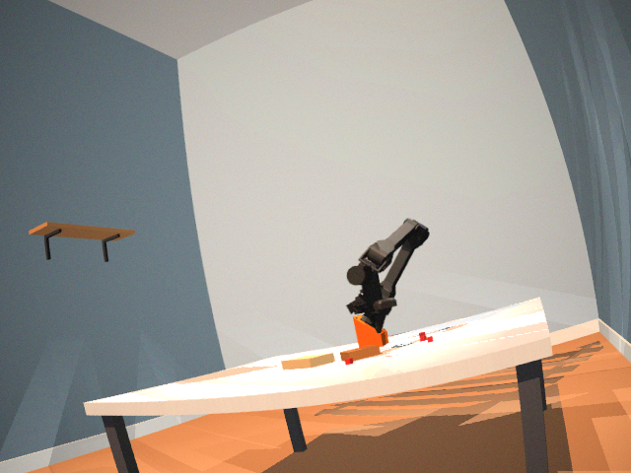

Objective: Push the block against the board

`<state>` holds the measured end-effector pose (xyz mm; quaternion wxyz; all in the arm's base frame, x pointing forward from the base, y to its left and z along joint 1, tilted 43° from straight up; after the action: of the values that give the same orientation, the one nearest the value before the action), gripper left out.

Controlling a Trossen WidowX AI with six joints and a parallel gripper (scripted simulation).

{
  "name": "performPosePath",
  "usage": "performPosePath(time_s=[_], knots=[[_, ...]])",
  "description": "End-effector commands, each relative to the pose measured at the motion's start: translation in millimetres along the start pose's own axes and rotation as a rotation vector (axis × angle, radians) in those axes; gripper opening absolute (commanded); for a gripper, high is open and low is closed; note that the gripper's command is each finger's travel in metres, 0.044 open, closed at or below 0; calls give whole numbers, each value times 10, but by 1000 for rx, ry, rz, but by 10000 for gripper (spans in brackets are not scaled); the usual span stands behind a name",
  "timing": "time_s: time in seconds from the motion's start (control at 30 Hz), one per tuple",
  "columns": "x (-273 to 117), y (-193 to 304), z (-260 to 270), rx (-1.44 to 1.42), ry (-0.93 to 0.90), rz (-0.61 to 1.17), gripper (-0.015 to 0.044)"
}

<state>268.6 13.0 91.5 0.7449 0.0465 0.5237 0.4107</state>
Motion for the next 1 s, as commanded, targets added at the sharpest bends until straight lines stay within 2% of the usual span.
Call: performPosePath(time_s=[0.0,0.23,0.37,0.43,0.97], knots=[[-4,-36,-136,116,4,26,0],[18,-39,-141,121,4,26,0],[458,-23,-140,121,2,28,0],[544,-10,-145,121,1,30,0],[544,-85,-142,121,2,28,0]])
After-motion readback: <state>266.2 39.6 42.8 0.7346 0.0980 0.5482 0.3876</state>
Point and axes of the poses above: the point midway between the two fingers, 35 mm back from their tips, its own x axis out along the fingers, its own z axis across the jaws, y = z × x, the point moved 3 cm from there along -x, back along the fingers
